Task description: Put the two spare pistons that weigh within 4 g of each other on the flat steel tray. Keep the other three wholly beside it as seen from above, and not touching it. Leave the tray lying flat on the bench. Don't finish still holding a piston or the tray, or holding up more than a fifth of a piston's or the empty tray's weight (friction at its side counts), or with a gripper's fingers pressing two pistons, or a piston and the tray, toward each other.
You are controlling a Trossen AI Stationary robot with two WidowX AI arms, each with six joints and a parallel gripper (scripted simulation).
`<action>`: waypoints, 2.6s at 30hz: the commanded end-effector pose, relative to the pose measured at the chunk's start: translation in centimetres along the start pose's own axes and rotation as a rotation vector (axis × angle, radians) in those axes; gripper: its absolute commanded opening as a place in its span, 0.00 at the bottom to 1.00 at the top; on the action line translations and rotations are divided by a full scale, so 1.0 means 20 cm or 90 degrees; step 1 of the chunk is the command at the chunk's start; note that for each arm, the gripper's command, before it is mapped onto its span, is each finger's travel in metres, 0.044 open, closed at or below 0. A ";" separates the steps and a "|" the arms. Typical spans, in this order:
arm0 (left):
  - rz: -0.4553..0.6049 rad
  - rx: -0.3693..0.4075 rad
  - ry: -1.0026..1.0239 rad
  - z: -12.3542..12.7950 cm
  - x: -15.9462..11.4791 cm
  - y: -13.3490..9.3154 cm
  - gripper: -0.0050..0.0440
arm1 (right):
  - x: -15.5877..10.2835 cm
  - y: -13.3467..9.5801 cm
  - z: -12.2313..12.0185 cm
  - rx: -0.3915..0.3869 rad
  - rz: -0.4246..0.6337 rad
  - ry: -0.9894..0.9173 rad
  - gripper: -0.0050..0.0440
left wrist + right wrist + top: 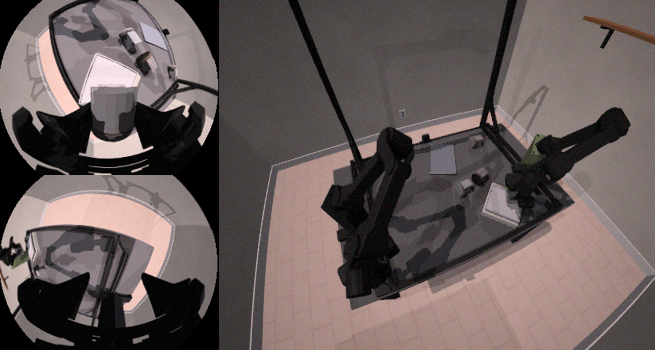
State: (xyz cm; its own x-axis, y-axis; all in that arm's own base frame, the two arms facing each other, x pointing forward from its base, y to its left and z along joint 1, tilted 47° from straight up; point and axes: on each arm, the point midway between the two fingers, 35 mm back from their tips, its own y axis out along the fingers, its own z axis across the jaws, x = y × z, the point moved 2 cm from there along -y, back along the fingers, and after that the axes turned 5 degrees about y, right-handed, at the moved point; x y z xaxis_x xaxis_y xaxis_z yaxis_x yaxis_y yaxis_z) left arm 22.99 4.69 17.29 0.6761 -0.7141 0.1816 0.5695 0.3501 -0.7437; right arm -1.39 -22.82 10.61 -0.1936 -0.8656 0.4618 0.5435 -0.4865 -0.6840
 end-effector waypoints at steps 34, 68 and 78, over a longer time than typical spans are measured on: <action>-0.030 -0.068 0.444 0.02 0.01 0.03 0.43 | 0.00 0.00 0.00 0.002 0.000 0.000 1.00; -0.030 -0.068 0.444 0.00 0.00 0.28 0.43 | 0.00 0.00 0.00 0.002 0.000 0.000 1.00; -0.030 -0.068 0.444 -0.01 0.00 0.36 0.43 | 0.00 0.00 0.00 0.002 0.000 0.000 1.00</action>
State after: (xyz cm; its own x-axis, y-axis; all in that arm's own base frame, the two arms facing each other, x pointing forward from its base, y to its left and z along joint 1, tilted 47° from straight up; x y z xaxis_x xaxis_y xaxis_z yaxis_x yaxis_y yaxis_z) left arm 26.93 7.02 12.34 0.1799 -0.9600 -0.2145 0.5191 0.2778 -0.8083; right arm -1.39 -22.82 10.61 -0.1936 -0.8656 0.4618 0.5435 -0.4865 -0.6840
